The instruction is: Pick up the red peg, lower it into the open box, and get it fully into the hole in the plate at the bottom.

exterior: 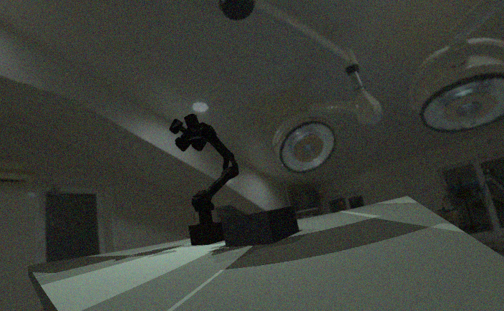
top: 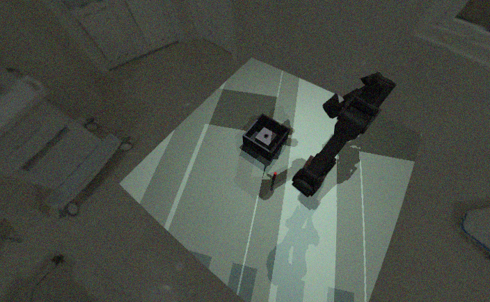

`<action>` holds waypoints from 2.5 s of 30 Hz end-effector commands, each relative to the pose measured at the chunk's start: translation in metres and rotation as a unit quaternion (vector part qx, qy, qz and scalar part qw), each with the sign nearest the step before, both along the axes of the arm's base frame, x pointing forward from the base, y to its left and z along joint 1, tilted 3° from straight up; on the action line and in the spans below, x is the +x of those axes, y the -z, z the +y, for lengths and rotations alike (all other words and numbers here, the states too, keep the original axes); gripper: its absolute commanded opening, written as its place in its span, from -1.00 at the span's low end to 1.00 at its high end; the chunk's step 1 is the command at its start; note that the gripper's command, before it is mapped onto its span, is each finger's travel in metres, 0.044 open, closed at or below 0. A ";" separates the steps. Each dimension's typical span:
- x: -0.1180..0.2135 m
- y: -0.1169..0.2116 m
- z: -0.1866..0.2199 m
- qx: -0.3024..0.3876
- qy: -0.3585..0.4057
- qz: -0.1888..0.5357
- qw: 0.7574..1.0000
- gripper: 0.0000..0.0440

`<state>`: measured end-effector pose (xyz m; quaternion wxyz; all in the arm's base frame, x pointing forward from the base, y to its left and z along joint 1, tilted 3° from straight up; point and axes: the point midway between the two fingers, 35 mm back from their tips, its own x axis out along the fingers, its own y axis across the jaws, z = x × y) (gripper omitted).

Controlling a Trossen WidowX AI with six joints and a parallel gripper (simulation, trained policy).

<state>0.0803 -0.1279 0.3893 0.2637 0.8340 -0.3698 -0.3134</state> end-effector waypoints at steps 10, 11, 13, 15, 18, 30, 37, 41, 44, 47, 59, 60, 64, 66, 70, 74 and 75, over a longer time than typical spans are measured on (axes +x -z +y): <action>0.036 0.058 -0.005 0.068 -0.154 0.130 0.977 1.00; 0.039 0.062 -0.004 0.071 -0.168 0.141 0.973 1.00; 0.045 0.070 -0.002 0.075 -0.194 0.163 0.964 1.00; 0.051 0.077 0.001 0.078 -0.221 0.185 0.955 1.00; 0.060 0.088 0.006 0.080 -0.260 0.216 0.938 1.00; 0.089 0.127 0.037 0.067 -0.411 0.333 0.846 1.00; 0.101 0.148 0.060 0.048 -0.492 0.392 0.776 1.00; 0.106 0.159 0.075 0.035 -0.535 0.422 0.731 1.00; 0.108 0.167 0.086 0.024 -0.566 0.444 0.695 1.00; 0.110 0.175 0.099 0.013 -0.595 0.464 0.657 1.00; 0.106 0.210 0.154 -0.031 -0.689 0.534 0.489 1.00; 0.105 0.213 0.159 -0.034 -0.695 0.539 0.474 1.00; 0.099 0.225 0.177 -0.046 -0.716 0.558 0.417 1.00; 0.095 0.231 0.186 -0.051 -0.724 0.567 0.390 1.00; 0.087 0.244 0.204 -0.061 -0.736 0.584 0.338 1.00; 0.078 0.256 0.219 -0.071 -0.743 0.598 0.292 1.00; 0.076 0.259 0.223 -0.073 -0.745 0.601 0.281 1.00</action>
